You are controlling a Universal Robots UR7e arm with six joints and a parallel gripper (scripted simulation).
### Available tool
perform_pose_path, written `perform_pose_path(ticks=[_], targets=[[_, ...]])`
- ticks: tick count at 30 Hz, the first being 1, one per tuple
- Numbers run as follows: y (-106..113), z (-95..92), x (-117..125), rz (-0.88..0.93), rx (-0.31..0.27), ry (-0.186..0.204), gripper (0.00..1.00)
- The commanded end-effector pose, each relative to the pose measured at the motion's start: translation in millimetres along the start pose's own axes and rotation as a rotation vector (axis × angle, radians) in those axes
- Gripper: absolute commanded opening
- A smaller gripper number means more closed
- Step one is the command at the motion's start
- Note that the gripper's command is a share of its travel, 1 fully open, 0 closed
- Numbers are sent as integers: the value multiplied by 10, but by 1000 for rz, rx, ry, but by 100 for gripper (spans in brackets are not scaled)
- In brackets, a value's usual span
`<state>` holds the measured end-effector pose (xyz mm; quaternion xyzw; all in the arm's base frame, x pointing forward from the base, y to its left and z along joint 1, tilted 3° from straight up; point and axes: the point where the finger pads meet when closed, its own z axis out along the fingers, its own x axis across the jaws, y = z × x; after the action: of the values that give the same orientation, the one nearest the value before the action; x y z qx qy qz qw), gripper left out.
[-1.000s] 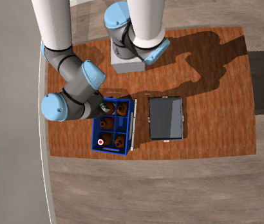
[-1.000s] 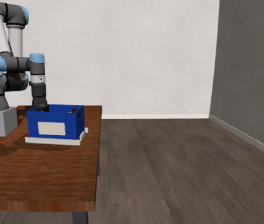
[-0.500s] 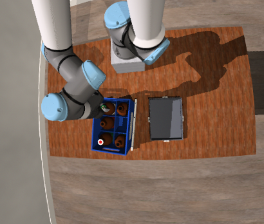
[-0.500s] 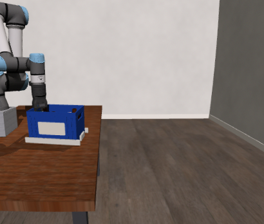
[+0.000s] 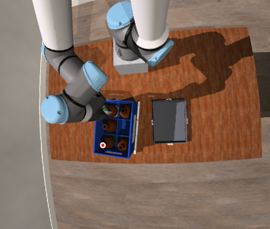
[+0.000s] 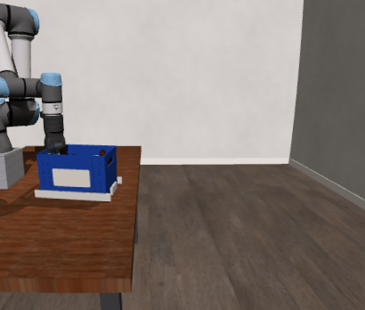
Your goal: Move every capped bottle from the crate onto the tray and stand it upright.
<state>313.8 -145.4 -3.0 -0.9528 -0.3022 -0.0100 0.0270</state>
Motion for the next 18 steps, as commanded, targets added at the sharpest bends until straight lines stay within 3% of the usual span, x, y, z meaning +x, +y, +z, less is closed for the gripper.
perform_pose_path(ticks=[1,11,14,18], targets=[[4,-136,0,0,-1,0,0],[4,-469,0,0,-2,0,0],[9,-397,3,0,-3,0,0],[7,-530,2,0,-3,0,0]])
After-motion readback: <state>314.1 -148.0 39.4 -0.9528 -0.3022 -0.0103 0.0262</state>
